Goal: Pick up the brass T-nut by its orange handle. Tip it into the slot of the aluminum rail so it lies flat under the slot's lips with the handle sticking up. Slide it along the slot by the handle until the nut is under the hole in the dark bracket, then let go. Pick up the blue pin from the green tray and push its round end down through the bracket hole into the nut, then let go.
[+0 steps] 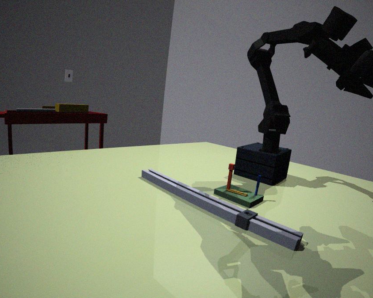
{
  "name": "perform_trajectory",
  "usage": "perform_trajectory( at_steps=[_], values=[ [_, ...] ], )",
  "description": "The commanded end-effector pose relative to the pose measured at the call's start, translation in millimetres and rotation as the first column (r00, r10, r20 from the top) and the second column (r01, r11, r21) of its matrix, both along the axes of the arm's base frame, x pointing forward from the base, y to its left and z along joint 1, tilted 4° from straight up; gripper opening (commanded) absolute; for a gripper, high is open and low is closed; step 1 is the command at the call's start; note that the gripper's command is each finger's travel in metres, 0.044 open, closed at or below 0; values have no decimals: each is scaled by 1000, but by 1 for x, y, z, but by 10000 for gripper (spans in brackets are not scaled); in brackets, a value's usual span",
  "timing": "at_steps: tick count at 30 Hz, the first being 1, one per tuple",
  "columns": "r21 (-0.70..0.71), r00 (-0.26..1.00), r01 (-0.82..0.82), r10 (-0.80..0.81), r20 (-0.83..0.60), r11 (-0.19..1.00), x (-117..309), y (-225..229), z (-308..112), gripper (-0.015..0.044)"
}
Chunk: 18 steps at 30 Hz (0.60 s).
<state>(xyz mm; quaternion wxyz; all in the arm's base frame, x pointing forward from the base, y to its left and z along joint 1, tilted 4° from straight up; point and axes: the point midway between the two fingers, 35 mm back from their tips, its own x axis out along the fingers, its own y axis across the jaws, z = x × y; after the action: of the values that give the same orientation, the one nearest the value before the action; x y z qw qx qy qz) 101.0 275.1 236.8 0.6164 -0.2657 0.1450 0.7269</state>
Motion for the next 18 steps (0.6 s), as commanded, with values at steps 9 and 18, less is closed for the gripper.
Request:
perform_trajectory(
  at_steps=[9, 18],
  values=[
    [-326, 946, 298, -234, 222, 897, 128, -116, -66, 440],
    [-563, 945, 324, -238, 223, 761, 153, -245, -109, 440]
  ],
)
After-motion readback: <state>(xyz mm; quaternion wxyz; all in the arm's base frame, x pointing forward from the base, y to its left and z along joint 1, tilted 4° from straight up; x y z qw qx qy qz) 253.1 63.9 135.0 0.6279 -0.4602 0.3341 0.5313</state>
